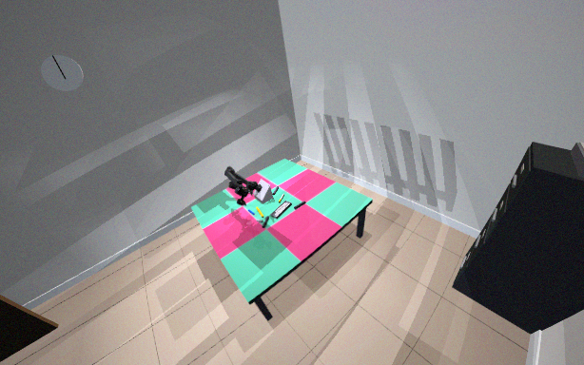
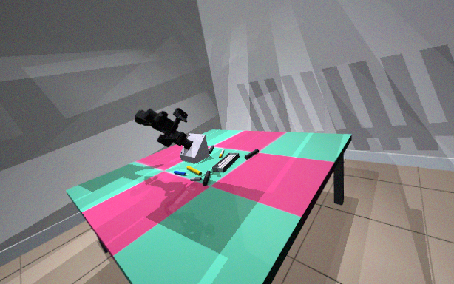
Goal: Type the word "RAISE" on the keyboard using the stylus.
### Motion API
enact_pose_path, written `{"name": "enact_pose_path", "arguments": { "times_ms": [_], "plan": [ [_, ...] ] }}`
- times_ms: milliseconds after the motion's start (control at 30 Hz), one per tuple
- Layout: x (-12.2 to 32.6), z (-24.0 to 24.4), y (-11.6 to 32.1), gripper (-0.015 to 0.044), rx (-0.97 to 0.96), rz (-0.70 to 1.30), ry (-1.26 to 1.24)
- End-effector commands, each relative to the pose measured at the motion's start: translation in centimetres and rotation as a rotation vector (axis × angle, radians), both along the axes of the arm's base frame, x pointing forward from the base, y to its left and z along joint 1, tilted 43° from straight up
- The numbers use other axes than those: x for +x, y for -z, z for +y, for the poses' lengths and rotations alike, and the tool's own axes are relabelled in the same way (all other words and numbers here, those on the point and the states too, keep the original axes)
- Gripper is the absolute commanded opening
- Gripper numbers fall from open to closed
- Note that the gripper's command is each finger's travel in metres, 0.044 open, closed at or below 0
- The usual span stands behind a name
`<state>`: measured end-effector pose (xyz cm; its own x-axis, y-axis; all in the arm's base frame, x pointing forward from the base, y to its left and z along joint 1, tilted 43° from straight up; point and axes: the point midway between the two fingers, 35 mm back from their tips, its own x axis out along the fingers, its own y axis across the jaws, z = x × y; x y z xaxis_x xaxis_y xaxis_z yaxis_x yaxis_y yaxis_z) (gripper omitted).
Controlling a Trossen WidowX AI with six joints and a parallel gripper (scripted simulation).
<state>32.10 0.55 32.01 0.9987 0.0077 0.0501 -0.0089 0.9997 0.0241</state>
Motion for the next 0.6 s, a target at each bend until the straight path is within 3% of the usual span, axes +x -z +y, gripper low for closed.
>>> {"name": "enact_pose_path", "arguments": {
  "times_ms": [0, 300, 500, 567],
  "plan": [
    [0.2, 0.1, 0.2, 0.0414, 0.002, 0.011, 0.000],
    [5.8, 3.9, 12.4, 0.0177, -0.011, 0.537, 0.037],
    [6.1, 6.5, 21.4, 0.0020, -0.142, 0.889, 0.097],
    [5.6, 7.2, 24.2, 0.0000, -0.206, 0.996, 0.120]
  ]
}}
